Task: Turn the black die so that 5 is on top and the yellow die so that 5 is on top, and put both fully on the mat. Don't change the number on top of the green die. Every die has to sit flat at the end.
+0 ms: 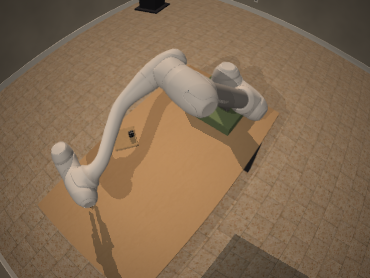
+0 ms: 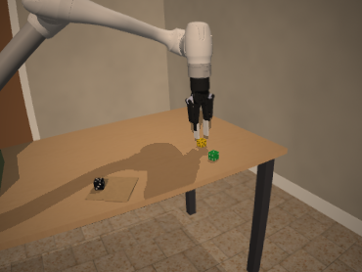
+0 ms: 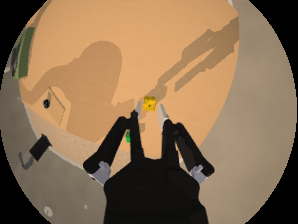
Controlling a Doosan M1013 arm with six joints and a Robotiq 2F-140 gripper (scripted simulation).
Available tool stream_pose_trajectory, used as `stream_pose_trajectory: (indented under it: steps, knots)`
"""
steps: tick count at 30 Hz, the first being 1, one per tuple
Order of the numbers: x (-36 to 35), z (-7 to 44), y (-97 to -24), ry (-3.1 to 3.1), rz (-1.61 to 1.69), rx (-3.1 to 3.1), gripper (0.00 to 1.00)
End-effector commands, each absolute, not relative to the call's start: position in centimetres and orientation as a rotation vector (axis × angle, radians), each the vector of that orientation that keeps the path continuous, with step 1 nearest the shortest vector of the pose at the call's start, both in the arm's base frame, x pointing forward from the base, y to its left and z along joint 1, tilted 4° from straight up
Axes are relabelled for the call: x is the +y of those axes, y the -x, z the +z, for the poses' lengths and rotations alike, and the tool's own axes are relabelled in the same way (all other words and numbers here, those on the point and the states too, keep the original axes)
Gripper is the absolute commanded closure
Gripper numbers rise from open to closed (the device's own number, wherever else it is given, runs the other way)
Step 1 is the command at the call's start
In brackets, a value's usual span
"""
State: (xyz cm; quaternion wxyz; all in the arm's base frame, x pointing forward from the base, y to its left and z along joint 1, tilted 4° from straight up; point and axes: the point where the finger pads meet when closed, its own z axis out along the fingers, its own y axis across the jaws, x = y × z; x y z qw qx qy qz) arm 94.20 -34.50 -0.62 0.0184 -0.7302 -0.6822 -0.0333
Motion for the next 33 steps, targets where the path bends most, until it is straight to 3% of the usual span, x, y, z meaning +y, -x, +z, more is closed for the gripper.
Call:
stream_pose_trajectory:
  steps: [1, 33]
  knots:
    - [-34.1, -0.9, -94.3, 2.265, -0.098, -2.123, 0.65]
    - [-33.9, -3.8, -94.4, 2.265, -0.098, -2.123, 0.65]
